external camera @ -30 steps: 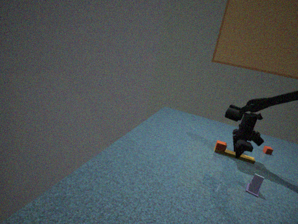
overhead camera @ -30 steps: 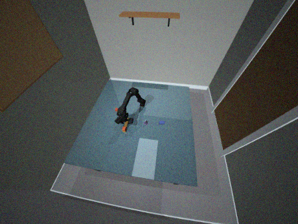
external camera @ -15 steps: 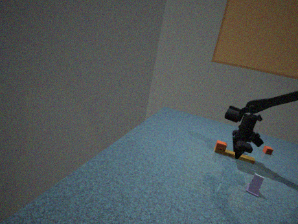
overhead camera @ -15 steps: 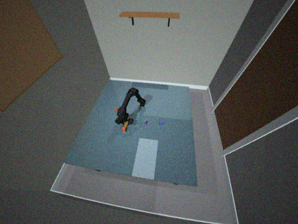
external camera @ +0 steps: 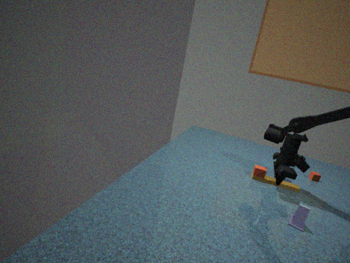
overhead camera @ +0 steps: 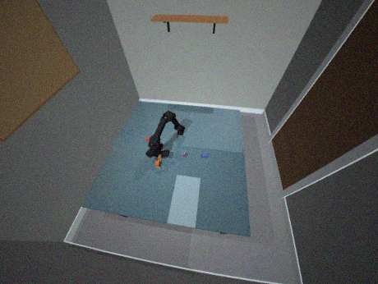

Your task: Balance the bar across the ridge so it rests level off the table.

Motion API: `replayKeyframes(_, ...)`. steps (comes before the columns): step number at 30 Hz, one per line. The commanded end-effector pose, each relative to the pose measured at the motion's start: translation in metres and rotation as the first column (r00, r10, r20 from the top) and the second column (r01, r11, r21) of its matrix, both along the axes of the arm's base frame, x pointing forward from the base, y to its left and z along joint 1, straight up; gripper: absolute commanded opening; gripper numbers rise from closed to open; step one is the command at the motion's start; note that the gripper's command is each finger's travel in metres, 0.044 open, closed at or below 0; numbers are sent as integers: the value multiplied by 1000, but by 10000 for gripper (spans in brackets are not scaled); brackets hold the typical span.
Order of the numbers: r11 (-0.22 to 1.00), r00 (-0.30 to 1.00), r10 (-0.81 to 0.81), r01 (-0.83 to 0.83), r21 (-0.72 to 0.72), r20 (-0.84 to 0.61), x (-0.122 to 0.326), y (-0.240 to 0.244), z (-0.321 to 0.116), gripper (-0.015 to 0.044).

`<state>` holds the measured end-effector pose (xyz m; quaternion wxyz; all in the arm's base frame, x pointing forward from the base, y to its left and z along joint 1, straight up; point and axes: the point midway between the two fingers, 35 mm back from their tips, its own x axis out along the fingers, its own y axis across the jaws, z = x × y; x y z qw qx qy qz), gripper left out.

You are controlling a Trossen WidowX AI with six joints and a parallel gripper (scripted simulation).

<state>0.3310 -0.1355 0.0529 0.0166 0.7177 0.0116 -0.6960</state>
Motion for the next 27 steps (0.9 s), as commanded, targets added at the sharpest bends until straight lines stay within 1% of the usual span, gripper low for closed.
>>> replayKeyframes(1, 1000, 1000, 0, 0, -2, 3, 2, -1, 8, 0)
replayKeyframes(27, 1000, 1000, -2, 2, -6, 4, 3, -2, 74, 0)
